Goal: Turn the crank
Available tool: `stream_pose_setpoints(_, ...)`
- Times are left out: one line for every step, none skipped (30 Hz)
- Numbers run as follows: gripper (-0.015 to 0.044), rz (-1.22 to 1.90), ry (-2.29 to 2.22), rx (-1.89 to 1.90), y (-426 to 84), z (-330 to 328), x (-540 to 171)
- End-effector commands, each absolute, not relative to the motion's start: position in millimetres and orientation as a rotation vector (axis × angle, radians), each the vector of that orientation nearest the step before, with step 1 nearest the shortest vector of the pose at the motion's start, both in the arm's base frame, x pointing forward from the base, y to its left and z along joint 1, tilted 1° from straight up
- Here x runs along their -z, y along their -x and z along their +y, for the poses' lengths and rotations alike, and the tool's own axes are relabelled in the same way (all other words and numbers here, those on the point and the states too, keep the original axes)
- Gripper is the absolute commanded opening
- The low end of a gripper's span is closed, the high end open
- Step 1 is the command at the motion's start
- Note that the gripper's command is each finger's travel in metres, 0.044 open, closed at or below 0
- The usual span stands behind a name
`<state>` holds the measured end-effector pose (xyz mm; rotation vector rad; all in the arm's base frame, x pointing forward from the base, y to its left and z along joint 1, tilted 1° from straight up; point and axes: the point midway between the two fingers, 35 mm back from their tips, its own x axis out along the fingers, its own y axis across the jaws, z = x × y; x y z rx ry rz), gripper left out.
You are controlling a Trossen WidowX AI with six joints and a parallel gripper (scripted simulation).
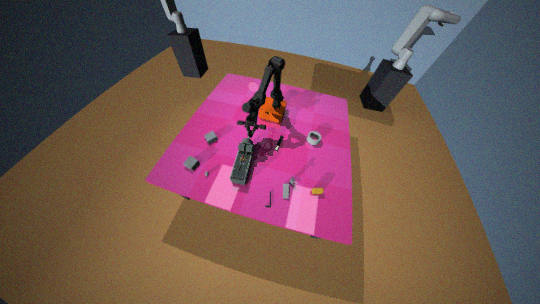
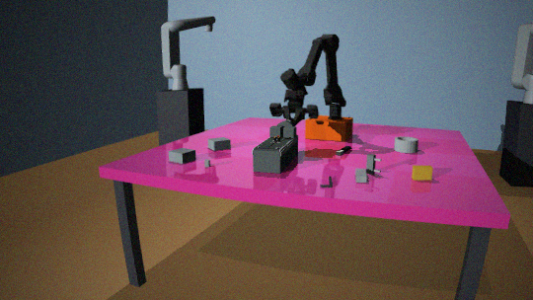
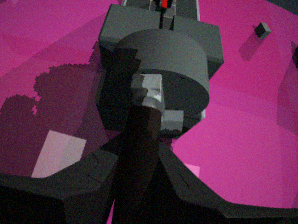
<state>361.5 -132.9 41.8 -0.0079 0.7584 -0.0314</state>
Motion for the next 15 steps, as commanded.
stream_pose_setpoints(0.0,0.762,0.0,0.006,-361.7,-124.1,-39.1)
stream_pose_setpoints(0.0,0.762,0.0,0.006,-361.7,-124.1,-38.9)
stream_pose_setpoints(0.0,0.762,0.0,0.006,-361.7,-124.0,-38.8)
stream_pose_setpoints(0.0,0.762,0.0,0.006,-361.7,-123.9,-38.7)
stream_pose_setpoints(0.0,0.762,0.0,0.006,-361.7,-123.8,-38.6)
stream_pose_setpoints(0.0,0.762,0.0,0.006,-361.7,-123.7,-38.5)
stream_pose_setpoints(0.0,0.762,0.0,0.006,-361.7,-123.6,-38.3)
stream_pose_setpoints(0.0,0.762,0.0,0.006,-361.7,-123.5,-38.2)
stream_pose_setpoints(0.0,0.762,0.0,0.006,-361.7,-123.5,-38.1)
stream_pose_setpoints(0.0,0.762,0.0,0.006,-361.7,-123.4,-38.0)
stream_pose_setpoints(0.0,0.762,0.0,0.006,-361.7,-123.3,-37.9)
stream_pose_setpoints(0.0,0.762,0.0,0.006,-361.7,-123.2,-37.7)
stream_pose_setpoints(0.0,0.762,0.0,0.006,-361.7,-123.1,-37.6)
stream_pose_setpoints(0.0,0.762,0.0,0.006,-361.7,-123.0,-37.5)
stream_pose_setpoints(0.0,0.762,0.0,0.006,-361.7,-122.9,-37.4)
